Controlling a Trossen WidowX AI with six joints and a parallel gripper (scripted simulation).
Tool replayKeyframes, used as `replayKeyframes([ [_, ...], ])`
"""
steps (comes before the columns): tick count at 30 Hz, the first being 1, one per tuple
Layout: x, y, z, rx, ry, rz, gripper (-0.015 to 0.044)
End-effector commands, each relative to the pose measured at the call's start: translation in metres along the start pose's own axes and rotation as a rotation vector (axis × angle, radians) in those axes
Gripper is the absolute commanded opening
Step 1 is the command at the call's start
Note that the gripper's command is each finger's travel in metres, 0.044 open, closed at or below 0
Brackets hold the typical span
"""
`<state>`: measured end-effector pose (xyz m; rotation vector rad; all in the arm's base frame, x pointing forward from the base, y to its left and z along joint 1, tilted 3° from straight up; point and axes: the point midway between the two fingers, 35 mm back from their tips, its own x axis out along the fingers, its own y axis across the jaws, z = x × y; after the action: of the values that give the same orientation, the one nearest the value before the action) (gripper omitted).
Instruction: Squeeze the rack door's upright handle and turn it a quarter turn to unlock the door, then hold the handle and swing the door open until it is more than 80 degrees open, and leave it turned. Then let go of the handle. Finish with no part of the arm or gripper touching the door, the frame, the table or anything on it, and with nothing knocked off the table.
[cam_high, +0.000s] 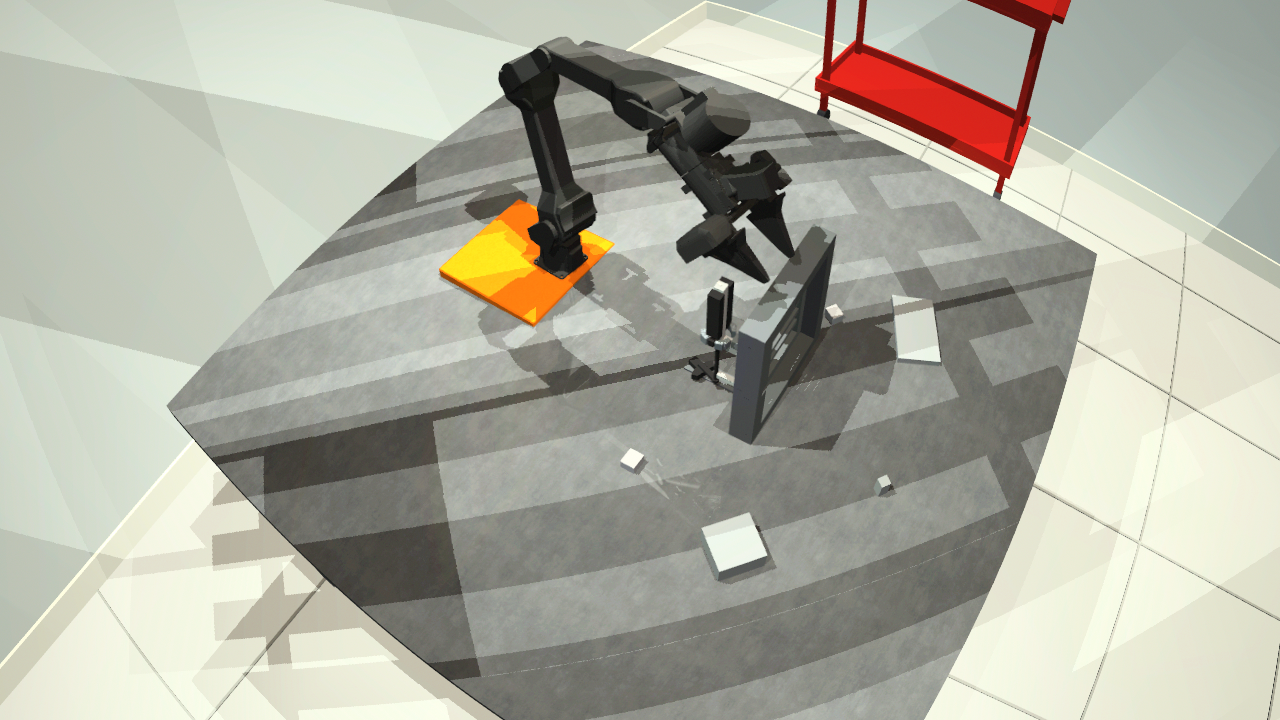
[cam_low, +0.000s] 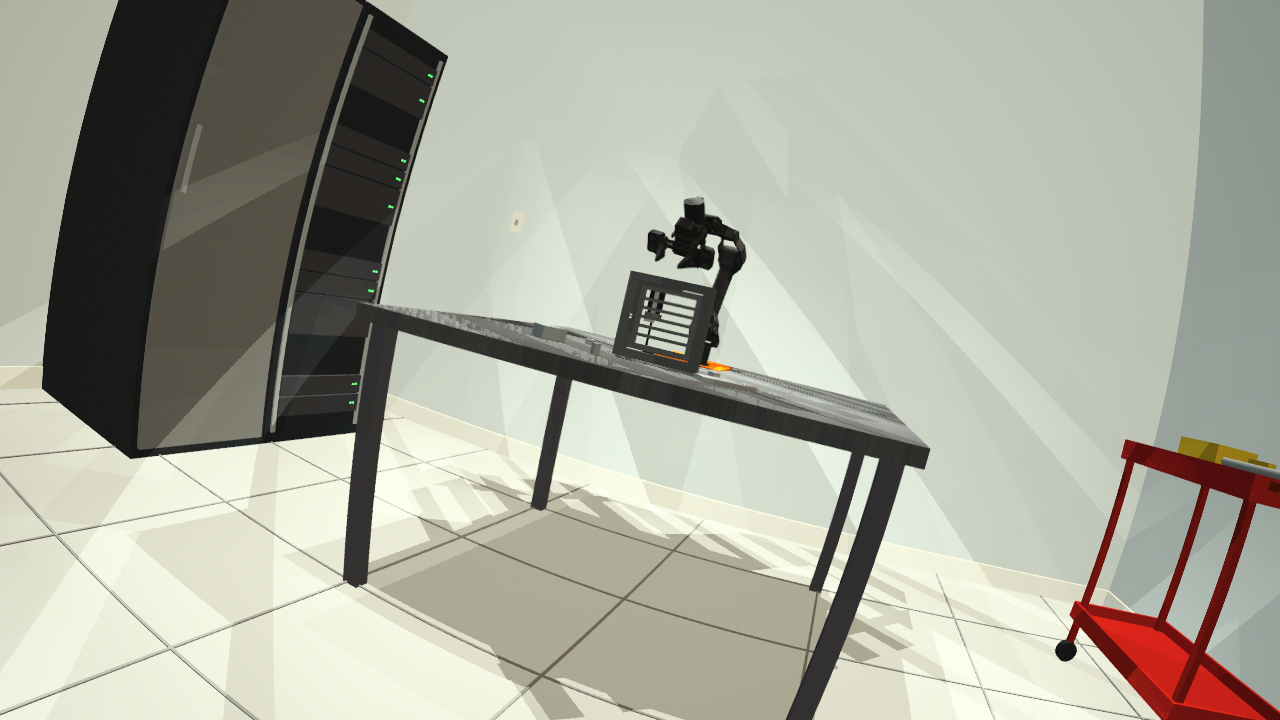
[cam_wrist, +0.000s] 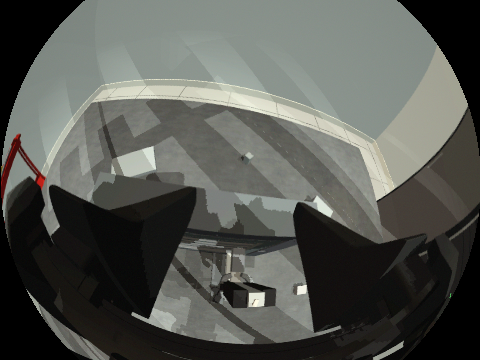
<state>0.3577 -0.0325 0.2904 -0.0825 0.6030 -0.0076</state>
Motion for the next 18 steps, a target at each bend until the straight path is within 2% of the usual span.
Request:
replayKeyframes([
  [1, 0.002, -0.005, -0.005, -0.008, 0.089, 0.011, 0.0296],
  [18, -0.003, -0.019, -0.024, -0.014, 0.403, 0.065, 0.0296],
])
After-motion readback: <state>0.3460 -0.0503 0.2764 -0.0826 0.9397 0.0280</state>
